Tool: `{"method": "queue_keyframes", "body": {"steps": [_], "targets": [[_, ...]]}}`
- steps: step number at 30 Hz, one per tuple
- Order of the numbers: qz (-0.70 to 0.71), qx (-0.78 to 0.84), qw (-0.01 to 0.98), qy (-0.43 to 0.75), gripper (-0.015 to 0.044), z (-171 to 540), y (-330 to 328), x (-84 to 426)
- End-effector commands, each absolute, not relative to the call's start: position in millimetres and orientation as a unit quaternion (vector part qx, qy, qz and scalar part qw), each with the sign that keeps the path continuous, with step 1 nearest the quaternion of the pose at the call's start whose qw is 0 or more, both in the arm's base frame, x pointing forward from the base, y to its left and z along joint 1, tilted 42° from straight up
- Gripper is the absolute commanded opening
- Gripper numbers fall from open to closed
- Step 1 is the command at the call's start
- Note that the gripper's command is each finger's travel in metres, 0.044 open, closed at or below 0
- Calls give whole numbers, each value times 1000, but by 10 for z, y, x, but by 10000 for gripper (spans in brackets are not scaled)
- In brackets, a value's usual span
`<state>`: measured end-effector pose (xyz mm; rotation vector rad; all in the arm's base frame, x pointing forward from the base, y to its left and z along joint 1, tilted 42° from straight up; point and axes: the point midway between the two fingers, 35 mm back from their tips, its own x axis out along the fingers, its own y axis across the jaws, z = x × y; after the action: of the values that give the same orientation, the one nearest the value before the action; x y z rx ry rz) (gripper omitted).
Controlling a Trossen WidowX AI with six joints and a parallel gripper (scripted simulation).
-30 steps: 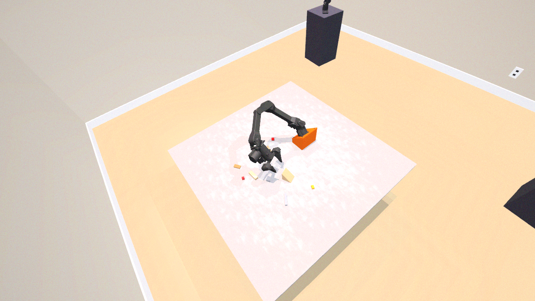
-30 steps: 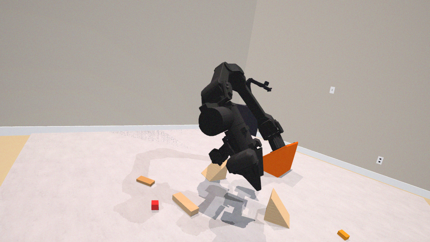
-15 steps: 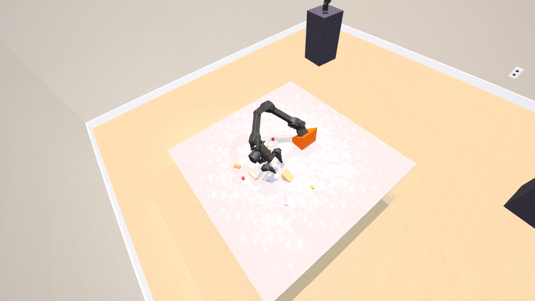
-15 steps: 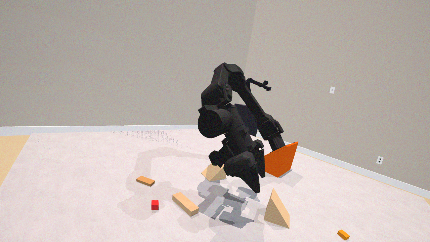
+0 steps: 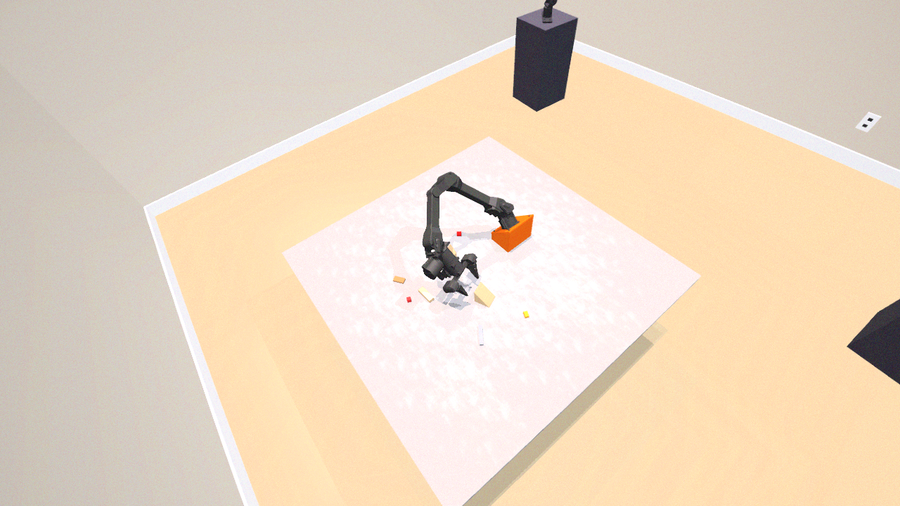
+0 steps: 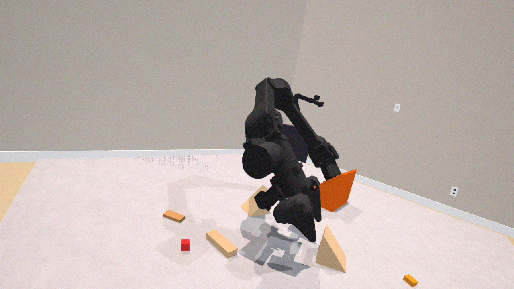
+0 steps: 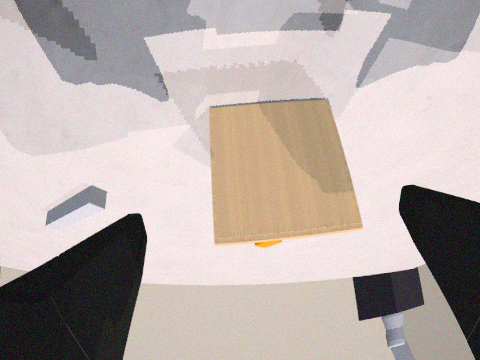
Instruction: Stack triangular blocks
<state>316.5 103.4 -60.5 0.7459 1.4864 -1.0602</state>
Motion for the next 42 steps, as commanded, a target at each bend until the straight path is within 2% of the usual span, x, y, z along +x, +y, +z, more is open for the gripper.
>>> {"method": "queue_keyframes", "body": {"steps": [1, 39, 42], "targets": [[-451, 314, 548, 630, 440, -696, 1022, 3130], [-452, 314, 548, 630, 440, -1256, 950, 2972], [-452, 314, 548, 630, 361, -1256, 950, 2972]]}}
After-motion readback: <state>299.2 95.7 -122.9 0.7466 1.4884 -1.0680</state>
